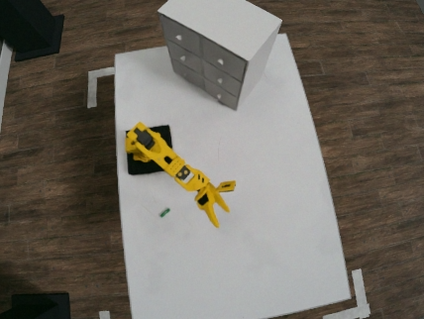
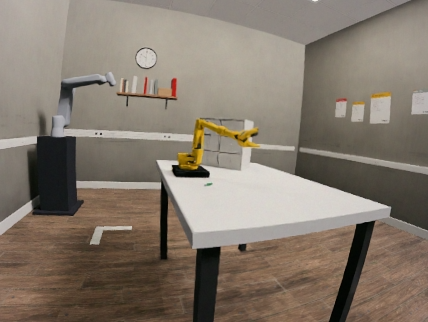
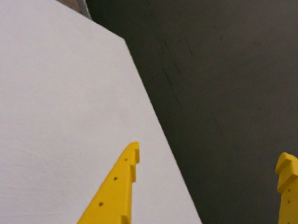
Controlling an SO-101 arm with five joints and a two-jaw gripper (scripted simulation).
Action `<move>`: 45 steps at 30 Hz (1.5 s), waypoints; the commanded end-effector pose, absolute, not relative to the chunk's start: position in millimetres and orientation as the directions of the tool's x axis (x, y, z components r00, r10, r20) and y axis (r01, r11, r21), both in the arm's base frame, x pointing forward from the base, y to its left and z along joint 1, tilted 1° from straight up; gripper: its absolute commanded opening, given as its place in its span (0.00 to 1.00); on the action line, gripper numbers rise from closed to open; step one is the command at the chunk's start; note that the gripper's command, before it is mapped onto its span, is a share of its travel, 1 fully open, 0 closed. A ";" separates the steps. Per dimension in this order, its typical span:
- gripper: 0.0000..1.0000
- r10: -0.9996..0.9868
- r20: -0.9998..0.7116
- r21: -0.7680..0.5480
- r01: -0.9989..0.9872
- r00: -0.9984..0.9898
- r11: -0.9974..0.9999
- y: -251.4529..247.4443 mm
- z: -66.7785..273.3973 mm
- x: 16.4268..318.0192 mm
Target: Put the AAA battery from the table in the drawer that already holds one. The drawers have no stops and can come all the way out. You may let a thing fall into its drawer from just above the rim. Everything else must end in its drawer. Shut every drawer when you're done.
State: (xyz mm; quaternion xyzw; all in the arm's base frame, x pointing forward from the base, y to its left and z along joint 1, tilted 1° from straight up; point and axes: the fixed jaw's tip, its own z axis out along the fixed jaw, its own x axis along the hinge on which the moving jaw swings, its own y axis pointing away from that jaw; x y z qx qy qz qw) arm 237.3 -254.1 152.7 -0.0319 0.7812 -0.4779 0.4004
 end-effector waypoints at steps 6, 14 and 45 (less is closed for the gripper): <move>0.50 -0.451 -0.671 -0.664 0.207 -0.589 0.718 -176.7 153.2 269.8; 0.50 -0.447 -0.702 -0.585 0.091 -0.555 0.806 -124.8 149.5 279.2; 0.50 -0.485 -0.657 -0.190 -0.495 -0.578 0.848 73.2 120.5 197.2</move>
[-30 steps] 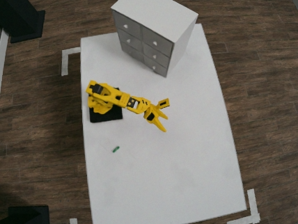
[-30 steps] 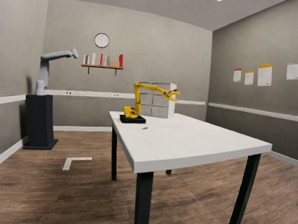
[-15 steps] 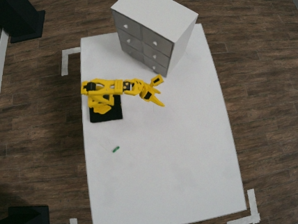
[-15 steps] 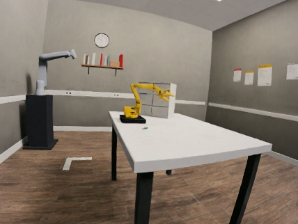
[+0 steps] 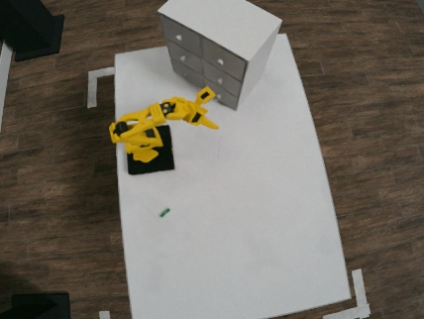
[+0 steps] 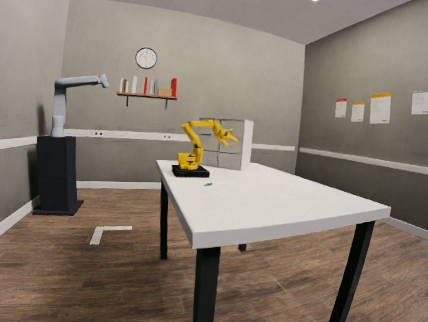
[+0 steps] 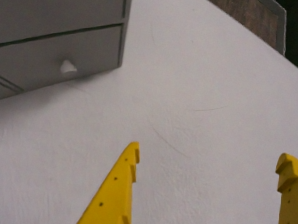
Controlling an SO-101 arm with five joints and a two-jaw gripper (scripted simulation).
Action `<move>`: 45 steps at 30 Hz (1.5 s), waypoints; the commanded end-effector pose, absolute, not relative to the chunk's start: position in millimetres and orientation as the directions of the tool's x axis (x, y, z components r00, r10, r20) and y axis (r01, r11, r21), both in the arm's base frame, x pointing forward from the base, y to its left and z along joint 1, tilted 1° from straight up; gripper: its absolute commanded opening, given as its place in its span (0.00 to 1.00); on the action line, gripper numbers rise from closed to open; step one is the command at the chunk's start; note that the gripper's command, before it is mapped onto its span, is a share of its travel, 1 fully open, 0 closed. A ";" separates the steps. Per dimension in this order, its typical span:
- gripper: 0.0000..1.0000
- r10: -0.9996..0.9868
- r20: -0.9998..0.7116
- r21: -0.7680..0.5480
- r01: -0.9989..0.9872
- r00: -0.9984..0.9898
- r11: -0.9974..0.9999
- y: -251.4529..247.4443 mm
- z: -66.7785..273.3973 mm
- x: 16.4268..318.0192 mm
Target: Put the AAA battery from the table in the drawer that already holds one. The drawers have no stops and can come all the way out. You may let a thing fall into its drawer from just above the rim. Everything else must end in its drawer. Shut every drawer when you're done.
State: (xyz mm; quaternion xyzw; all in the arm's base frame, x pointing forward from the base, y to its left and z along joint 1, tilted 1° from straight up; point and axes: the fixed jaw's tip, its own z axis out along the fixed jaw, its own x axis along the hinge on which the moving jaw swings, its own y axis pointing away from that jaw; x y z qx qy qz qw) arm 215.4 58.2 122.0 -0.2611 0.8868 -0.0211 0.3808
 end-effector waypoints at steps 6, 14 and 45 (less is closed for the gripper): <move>0.50 -0.511 -0.626 -0.143 -0.558 -0.589 0.818 87.6 115.3 175.3; 0.50 -0.580 -0.551 -0.061 -0.663 -0.601 0.746 105.2 104.5 129.9; 0.50 -0.627 -0.498 -0.022 -0.714 -0.599 0.699 108.7 97.8 103.6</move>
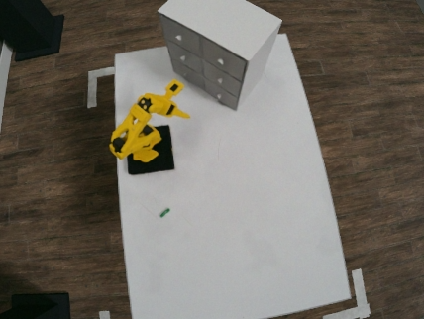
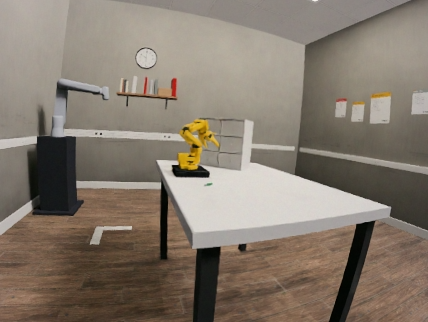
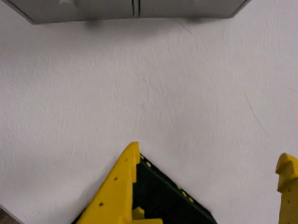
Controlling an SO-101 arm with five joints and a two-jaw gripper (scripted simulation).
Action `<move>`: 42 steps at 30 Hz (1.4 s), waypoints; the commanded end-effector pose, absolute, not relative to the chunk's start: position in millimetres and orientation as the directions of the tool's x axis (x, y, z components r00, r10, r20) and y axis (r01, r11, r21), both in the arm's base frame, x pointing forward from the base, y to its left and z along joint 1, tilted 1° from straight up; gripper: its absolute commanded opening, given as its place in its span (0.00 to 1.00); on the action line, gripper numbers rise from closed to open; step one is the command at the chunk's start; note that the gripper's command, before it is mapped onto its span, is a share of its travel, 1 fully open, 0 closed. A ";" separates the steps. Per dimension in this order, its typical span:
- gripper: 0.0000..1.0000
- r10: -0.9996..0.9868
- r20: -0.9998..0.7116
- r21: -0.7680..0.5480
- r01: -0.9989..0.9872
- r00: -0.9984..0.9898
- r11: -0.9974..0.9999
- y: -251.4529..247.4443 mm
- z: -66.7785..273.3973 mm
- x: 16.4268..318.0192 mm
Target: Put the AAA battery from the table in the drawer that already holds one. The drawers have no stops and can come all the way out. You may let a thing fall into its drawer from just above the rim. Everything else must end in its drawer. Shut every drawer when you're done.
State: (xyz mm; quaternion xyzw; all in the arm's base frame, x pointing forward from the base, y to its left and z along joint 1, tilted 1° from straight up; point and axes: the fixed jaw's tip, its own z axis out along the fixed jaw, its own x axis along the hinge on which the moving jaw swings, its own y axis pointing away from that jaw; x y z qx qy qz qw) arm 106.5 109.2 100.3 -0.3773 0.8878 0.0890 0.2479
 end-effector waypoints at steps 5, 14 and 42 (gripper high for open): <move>0.50 -0.627 -0.498 -0.022 -0.714 -0.599 0.699 108.7 97.8 103.6; 0.48 -0.632 -0.553 -0.060 -0.731 -0.543 0.680 117.5 93.5 119.2; 0.40 -0.646 -0.708 -0.269 -0.738 -0.285 0.619 134.0 76.9 172.1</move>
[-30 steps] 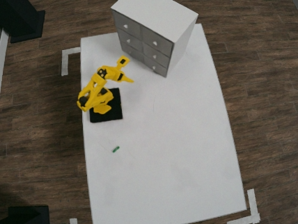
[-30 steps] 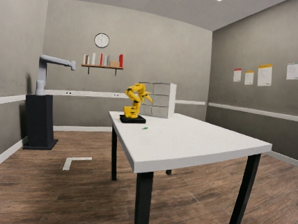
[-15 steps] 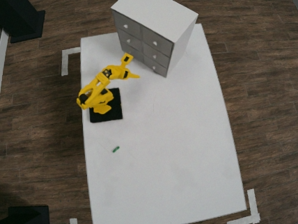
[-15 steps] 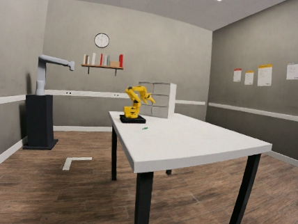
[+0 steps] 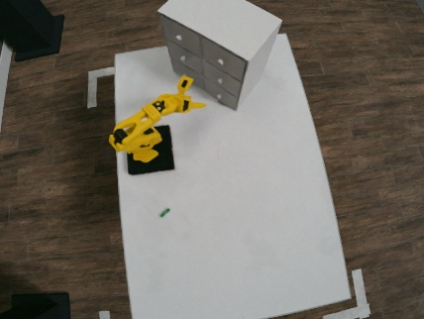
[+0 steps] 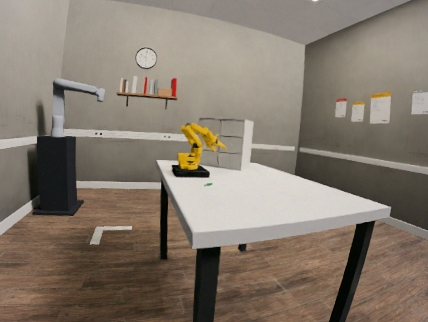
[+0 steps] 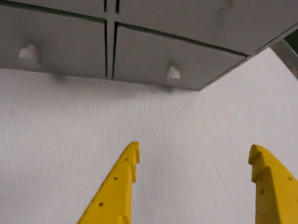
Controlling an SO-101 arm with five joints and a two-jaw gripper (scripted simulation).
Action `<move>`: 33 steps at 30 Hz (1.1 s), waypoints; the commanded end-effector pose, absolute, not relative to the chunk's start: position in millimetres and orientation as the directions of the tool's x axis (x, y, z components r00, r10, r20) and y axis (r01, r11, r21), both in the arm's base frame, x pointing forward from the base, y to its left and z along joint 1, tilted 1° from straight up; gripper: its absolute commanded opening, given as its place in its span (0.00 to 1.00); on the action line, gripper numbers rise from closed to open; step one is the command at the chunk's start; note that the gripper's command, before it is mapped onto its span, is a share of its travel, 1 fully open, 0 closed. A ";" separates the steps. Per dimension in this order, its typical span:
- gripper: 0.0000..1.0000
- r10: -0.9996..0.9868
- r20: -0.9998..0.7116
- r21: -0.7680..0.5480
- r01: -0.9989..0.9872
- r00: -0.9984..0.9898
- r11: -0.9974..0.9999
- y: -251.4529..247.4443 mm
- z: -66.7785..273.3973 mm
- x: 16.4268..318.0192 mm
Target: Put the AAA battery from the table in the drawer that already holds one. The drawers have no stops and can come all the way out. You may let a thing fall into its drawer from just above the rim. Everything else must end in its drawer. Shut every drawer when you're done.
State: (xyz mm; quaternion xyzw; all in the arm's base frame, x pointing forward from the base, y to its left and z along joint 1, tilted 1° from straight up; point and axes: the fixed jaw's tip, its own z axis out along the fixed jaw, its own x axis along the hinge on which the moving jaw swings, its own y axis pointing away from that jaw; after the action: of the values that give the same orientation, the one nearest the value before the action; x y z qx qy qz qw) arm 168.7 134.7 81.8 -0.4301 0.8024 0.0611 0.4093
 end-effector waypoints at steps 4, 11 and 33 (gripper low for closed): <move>0.39 -0.650 -0.722 -0.310 -0.728 -0.239 0.612 134.1 74.7 179.0; 0.37 -0.656 -0.738 -0.384 -0.702 -0.157 0.600 132.6 71.6 189.4; 0.31 -0.690 -0.722 -0.587 -0.575 0.053 0.570 119.5 69.2 206.6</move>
State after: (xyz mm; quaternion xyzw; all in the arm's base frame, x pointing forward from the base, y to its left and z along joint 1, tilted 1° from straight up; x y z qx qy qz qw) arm 205.4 123.0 72.2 -0.4600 0.6937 -0.0391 0.5528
